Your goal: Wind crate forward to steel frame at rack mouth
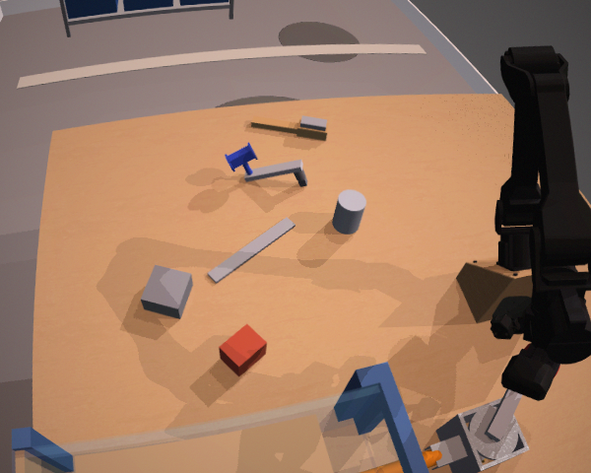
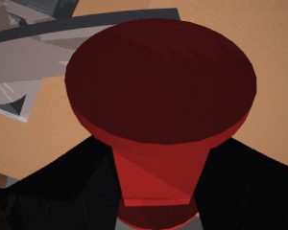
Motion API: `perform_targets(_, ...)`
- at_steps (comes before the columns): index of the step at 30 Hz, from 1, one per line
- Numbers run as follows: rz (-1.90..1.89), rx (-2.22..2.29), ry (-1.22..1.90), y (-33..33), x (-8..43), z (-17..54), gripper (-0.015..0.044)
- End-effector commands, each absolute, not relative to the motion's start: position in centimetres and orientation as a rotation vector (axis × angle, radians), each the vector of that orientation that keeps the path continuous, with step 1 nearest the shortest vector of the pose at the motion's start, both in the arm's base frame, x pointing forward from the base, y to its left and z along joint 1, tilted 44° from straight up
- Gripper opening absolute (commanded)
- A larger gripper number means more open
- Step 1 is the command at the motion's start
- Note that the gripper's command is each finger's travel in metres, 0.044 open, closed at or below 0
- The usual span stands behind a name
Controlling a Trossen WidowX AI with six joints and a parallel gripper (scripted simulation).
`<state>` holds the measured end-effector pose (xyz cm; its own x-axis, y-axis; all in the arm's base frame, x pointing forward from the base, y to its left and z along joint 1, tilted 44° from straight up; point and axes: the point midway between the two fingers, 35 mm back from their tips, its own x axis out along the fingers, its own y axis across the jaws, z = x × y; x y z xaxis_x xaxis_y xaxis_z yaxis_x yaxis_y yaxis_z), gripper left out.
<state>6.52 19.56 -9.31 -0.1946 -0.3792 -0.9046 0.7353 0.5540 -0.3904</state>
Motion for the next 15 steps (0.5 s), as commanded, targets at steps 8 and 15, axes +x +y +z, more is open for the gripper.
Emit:
perform_targets(8,-1.037,0.319,1.409,18.5,8.2,-8.6,0.0000)
perform_targets(15,-1.038,0.318,1.408,18.2,8.9,-8.3,0.0000)
